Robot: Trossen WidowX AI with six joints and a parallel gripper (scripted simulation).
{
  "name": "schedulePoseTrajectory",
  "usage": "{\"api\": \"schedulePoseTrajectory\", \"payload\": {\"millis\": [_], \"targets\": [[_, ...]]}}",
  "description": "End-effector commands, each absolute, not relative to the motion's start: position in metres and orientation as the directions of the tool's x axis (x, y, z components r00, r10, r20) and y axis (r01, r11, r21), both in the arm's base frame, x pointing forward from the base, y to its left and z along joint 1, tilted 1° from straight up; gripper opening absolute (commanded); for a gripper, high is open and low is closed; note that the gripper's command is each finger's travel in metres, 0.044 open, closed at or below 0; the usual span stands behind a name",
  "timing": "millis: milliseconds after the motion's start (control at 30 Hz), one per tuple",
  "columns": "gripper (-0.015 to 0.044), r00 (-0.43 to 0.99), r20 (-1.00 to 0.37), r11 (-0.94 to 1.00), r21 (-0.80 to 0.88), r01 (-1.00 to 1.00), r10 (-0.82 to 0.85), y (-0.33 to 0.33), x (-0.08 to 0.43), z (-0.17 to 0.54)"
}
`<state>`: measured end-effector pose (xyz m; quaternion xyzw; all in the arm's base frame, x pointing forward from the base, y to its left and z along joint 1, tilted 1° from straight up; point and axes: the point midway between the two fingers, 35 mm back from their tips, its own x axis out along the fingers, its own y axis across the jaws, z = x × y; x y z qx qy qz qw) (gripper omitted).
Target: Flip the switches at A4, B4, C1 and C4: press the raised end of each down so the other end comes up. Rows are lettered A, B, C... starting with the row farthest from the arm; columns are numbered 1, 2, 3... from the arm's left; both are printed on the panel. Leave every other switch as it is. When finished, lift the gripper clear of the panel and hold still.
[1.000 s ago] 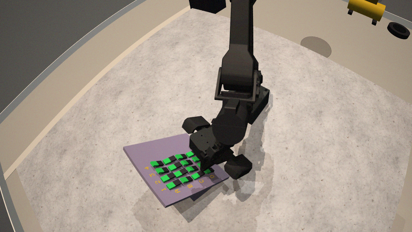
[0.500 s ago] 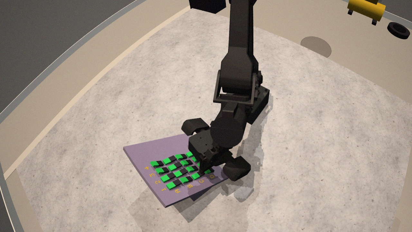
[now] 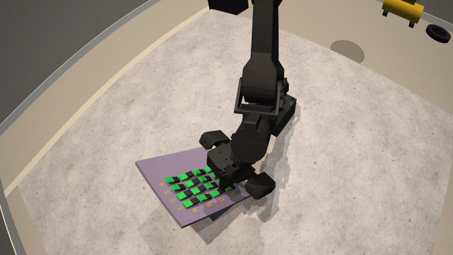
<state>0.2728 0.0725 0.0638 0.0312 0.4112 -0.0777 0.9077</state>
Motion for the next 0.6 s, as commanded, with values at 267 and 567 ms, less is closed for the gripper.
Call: {"api": "schedulePoseTrajectory", "payload": {"millis": [267,567], "targets": [[0.0000,0.649,-0.753,0.987,-0.006,0.161,-0.111,0.0730,0.2736,0.0621],[0.0000,0.649,-0.753,0.987,-0.006,0.161,-0.111,0.0728,0.2744,0.0612]]}}
